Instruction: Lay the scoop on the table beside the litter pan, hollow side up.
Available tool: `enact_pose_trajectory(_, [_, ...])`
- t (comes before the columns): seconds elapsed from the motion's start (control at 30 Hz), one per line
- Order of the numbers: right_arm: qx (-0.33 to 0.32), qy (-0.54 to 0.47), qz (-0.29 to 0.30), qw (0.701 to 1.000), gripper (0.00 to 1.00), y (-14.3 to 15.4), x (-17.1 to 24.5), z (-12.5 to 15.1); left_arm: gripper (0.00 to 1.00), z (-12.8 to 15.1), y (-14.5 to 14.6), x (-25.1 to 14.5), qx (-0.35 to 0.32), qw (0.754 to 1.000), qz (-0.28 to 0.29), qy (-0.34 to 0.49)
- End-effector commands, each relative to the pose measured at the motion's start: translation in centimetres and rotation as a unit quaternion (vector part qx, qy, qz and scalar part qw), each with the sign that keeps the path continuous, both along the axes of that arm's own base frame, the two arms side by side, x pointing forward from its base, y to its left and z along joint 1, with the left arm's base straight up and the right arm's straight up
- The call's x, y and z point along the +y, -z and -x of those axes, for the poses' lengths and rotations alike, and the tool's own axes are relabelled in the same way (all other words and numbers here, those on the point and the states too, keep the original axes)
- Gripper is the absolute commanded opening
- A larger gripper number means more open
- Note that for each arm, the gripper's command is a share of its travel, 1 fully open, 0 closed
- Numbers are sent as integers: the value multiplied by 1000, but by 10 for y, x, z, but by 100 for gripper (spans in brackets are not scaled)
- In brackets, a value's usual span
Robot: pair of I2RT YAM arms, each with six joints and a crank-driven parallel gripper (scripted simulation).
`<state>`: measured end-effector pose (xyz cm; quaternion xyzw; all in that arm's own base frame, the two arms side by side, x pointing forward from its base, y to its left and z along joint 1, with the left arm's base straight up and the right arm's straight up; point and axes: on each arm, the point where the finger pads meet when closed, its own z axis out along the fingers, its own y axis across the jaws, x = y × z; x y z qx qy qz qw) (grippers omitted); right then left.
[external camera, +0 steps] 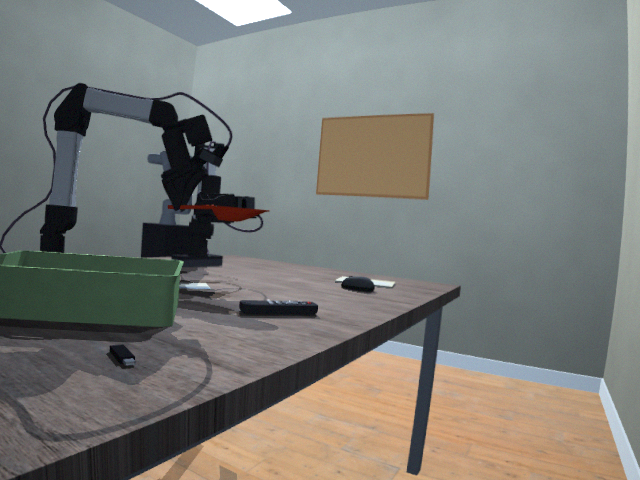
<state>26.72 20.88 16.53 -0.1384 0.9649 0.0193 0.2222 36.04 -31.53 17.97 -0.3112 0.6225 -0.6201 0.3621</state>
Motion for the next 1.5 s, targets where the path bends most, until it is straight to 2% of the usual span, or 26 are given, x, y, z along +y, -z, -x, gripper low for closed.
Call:
enact_pose_trajectory(0.0, [-11,-3,-9,1000,22,-7,2,-1,33,11,-19,5,-17,1000,18,-1])
enact_pose_trajectory(0.13, [-11,-3,-9,1000,22,-7,2,-1,33,18,-18,10,-17,1000,18,-1])
enact_pose_trajectory(0.33, [-11,-3,-9,1000,22,-7,2,-1,33,52,-11,33,-15,1000,8,-2])
enact_pose_trajectory(0.53, [-11,-3,-9,1000,22,-7,2,-1,33,71,26,45,0,997,-76,16])
enact_pose_trajectory(0.67, [-13,-6,-12,1000,22,-8,4,-2,33,64,36,55,17,995,-94,-4])
enact_pose_trajectory(0.77, [-17,-8,-19,1000,22,-10,0,-4,33,58,65,71,74,988,-131,-34])
enact_pose_trajectory(0.83, [-19,-5,-20,1000,22,-9,-5,-8,33,71,75,60,90,984,-152,3])
enact_pose_trajectory(0.93, [-22,6,-24,999,22,-8,-17,-17,33,116,85,28,98,974,-176,99])
enact_pose_trajectory(1.0, [-25,18,-25,999,22,-7,-30,-25,33,146,82,8,76,966,-193,156])
enact_pose_trajectory(1.13, [-28,38,-24,999,22,-4,-61,-39,33,184,52,-26,-40,949,-220,223])
enact_pose_trajectory(1.2, [-28,38,-24,999,22,-4,-61,-39,33,184,52,-26,-40,949,-220,223])
enact_pose_trajectory(1.33, [-30,60,-18,998,22,2,-107,-54,33,213,22,-52,-167,914,-259,263])
enact_pose_trajectory(1.47, [-31,87,-12,996,22,9,-155,-62,33,226,-1,-69,-261,879,-289,276])
